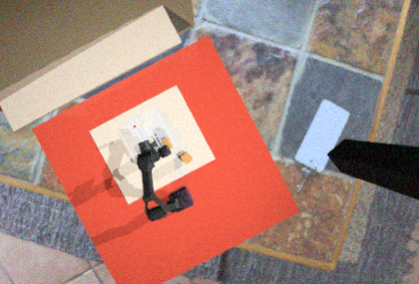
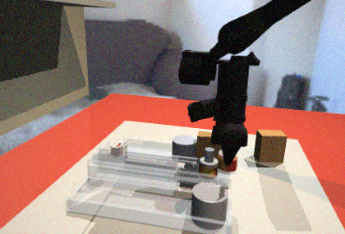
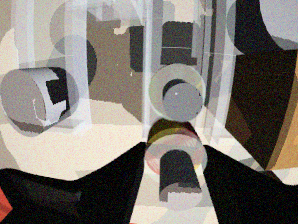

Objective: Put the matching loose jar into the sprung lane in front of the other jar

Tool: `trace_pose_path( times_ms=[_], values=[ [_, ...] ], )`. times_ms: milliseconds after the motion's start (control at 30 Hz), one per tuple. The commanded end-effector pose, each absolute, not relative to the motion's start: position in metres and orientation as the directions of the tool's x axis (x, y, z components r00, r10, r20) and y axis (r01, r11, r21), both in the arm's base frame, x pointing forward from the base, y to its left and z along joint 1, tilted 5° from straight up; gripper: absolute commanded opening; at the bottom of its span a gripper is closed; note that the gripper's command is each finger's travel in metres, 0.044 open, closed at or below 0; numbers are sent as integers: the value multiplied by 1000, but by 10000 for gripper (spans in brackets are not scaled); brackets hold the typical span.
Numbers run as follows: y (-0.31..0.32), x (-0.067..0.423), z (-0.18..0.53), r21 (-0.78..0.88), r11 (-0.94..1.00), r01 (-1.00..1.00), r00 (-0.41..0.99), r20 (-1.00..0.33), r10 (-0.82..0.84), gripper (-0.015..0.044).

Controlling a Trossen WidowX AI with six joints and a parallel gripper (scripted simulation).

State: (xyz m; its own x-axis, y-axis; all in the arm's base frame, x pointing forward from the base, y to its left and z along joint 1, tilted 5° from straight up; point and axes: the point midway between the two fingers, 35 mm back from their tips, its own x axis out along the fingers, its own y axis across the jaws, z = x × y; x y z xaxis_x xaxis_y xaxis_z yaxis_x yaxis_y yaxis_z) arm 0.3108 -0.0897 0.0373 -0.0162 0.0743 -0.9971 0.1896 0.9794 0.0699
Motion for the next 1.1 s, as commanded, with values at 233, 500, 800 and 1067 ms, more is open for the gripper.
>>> trace_pose_path(
  times_ms=[233, 500, 800, 1067],
  values=[
    [-92, 323, 38, 70, 979, 190, 11, -998, 69, 0],
    [-92, 326, 38, 70, 979, 190, 11, -998, 69, 0],
    [-93, 328, 39, 70, 979, 190, 11, -998, 69, 0],
    [-93, 331, 40, 70, 979, 190, 11, -998, 69, 0]
  ],
)
